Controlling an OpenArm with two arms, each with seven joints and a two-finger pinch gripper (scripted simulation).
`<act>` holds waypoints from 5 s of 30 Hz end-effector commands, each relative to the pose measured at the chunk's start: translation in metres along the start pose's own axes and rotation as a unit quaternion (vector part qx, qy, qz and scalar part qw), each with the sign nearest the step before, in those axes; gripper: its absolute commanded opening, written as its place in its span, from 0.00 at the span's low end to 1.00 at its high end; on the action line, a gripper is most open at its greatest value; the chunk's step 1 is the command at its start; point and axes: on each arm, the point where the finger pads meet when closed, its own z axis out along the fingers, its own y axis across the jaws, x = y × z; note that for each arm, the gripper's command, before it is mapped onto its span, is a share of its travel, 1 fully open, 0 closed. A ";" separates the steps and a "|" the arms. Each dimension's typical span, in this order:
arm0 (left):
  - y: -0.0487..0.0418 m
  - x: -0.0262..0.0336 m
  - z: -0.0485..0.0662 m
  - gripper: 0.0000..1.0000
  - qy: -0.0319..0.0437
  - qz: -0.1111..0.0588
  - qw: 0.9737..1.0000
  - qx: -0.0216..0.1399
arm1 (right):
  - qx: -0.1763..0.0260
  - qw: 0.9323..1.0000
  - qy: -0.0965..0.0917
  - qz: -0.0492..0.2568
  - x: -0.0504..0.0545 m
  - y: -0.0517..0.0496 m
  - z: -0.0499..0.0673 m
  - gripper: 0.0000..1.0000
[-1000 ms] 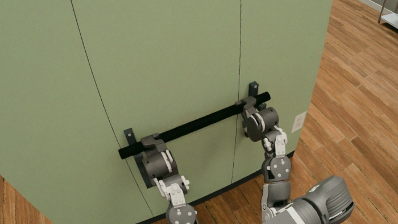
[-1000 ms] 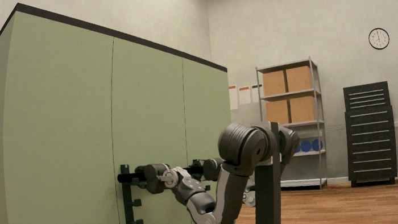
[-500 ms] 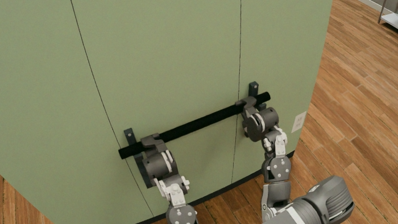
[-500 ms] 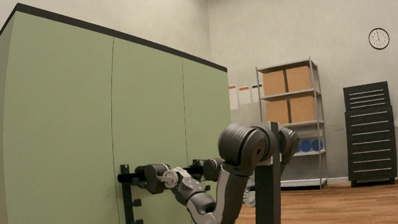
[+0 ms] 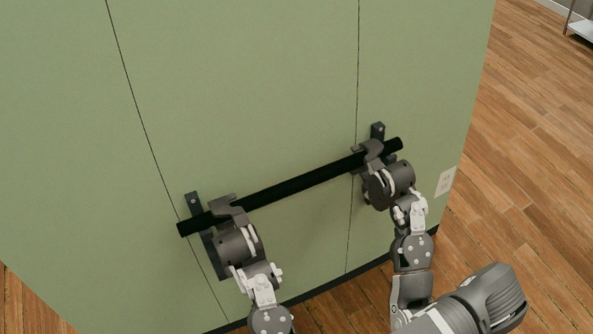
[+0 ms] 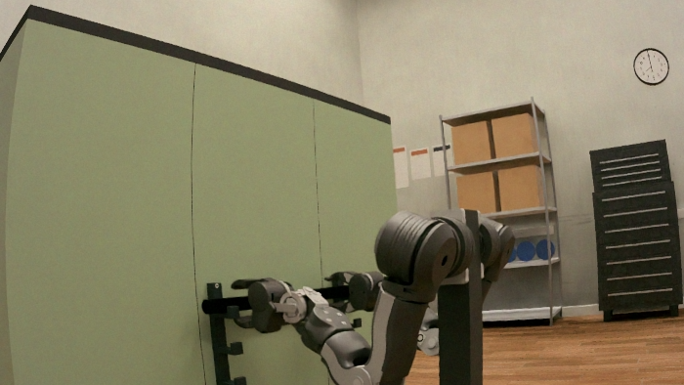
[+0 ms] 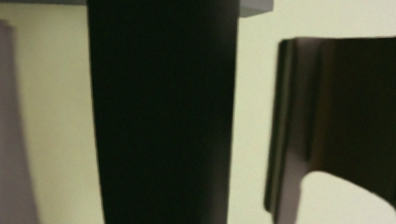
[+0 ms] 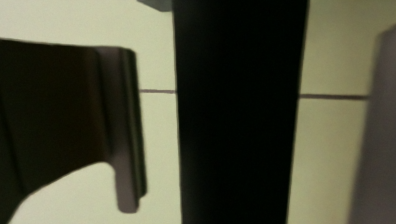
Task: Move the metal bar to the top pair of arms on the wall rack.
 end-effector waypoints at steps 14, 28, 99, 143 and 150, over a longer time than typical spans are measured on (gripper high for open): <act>0.0006 0.0000 0.000 0.67 0.001 0.000 1.000 -0.004 | 0.004 1.000 0.001 0.001 0.000 0.000 0.000 0.67; -0.0008 0.0001 0.000 0.98 0.001 0.000 1.000 -0.003 | 0.002 1.000 0.000 0.001 0.000 0.001 0.000 0.98; 0.0000 -0.0004 -0.068 1.00 0.001 -0.001 1.000 -0.002 | 0.001 1.000 -0.003 0.001 -0.001 0.001 -0.069 1.00; 0.0001 -0.0003 -0.086 1.00 0.001 -0.001 1.000 -0.002 | 0.001 1.000 -0.011 0.010 0.000 0.000 -0.086 1.00; 0.0001 -0.0003 -0.086 1.00 0.001 -0.001 1.000 -0.002 | 0.001 1.000 -0.011 0.010 0.000 0.000 -0.086 1.00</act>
